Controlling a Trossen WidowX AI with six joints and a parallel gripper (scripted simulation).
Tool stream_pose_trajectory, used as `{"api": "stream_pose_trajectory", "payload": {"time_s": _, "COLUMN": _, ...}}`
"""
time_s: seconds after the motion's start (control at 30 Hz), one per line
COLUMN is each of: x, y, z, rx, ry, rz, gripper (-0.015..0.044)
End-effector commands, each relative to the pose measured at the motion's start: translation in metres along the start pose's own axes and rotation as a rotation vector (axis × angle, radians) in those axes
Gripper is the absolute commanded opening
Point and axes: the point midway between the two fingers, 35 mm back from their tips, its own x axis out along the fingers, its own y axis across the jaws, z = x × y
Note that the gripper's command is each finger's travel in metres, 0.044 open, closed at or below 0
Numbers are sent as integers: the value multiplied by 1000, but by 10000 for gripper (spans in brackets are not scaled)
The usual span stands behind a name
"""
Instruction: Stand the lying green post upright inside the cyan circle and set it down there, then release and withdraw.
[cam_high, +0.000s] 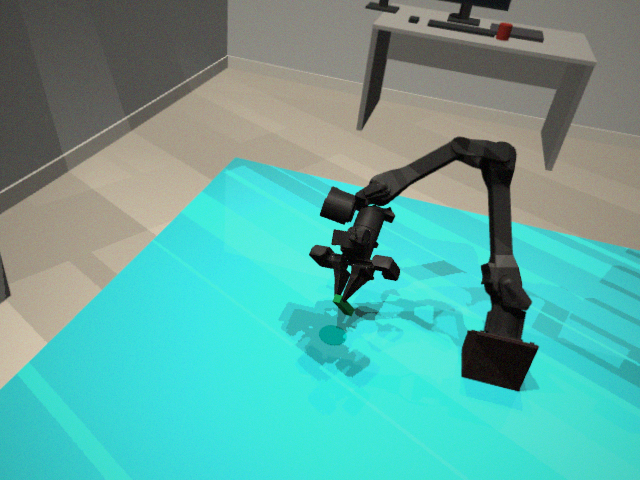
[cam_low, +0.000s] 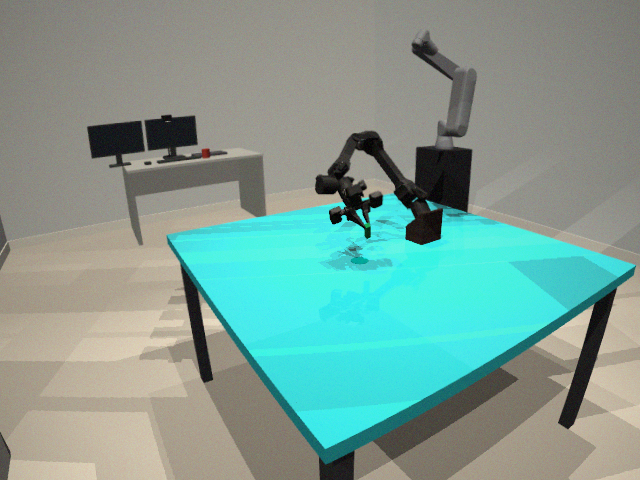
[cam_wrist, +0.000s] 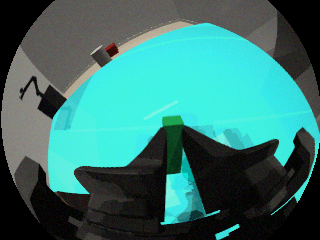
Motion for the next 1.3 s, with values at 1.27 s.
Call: {"api": "stream_pose_trajectory", "payload": {"time_s": 1.27, "x": -16, "y": -1, "z": -1, "rx": -101, "ry": -296, "rz": -63, "gripper": 23}}
